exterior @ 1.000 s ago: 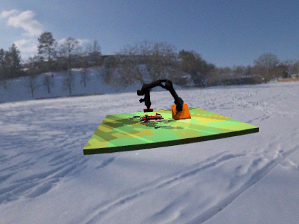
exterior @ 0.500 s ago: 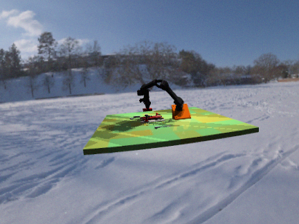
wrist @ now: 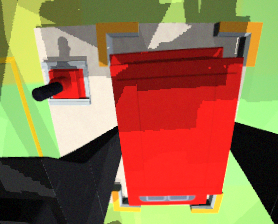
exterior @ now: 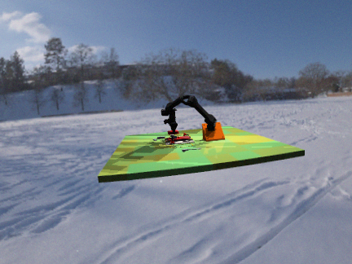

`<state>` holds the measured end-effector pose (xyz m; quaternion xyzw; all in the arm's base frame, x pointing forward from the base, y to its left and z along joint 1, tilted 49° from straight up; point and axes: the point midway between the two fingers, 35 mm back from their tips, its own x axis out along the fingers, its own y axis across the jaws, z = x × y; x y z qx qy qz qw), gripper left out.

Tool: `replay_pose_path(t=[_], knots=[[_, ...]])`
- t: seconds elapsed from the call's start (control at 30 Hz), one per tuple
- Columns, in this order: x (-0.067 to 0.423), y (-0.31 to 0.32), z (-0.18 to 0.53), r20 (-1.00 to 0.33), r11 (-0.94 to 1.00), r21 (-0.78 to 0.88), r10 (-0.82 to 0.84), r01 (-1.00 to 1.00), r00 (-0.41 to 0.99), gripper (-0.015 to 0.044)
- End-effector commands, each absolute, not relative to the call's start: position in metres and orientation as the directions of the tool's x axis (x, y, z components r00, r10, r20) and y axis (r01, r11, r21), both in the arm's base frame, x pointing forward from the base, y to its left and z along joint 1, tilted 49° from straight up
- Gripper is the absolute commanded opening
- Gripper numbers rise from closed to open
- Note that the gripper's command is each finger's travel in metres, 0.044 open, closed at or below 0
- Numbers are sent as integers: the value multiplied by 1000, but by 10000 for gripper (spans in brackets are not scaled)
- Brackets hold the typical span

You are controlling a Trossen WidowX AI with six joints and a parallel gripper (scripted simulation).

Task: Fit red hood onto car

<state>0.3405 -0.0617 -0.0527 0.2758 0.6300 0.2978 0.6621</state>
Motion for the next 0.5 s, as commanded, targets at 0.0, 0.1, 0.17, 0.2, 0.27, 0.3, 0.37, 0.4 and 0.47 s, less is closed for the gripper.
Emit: replay_pose_path(t=[0.0, 0.1, 0.17, 0.2, 0.27, 0.3, 0.37, 0.4, 0.47], knots=[[337, -47, -67, -660, 660, 751, 751, -35, 18, 0], [337, -47, -68, -660, 660, 751, 751, -35, 18, 0], [337, -47, -68, -660, 660, 751, 751, -35, 18, 0], [337, -47, -68, -660, 660, 751, 751, -35, 18, 0], [337, -47, -68, -660, 660, 751, 751, -35, 18, 0], [337, -47, -68, -660, 660, 751, 751, -35, 18, 0], [337, -47, -68, -660, 660, 751, 751, -35, 18, 0], [337, -47, -68, -660, 660, 751, 751, -35, 18, 0], [337, -47, -68, -660, 660, 751, 751, -35, 18, 0]])
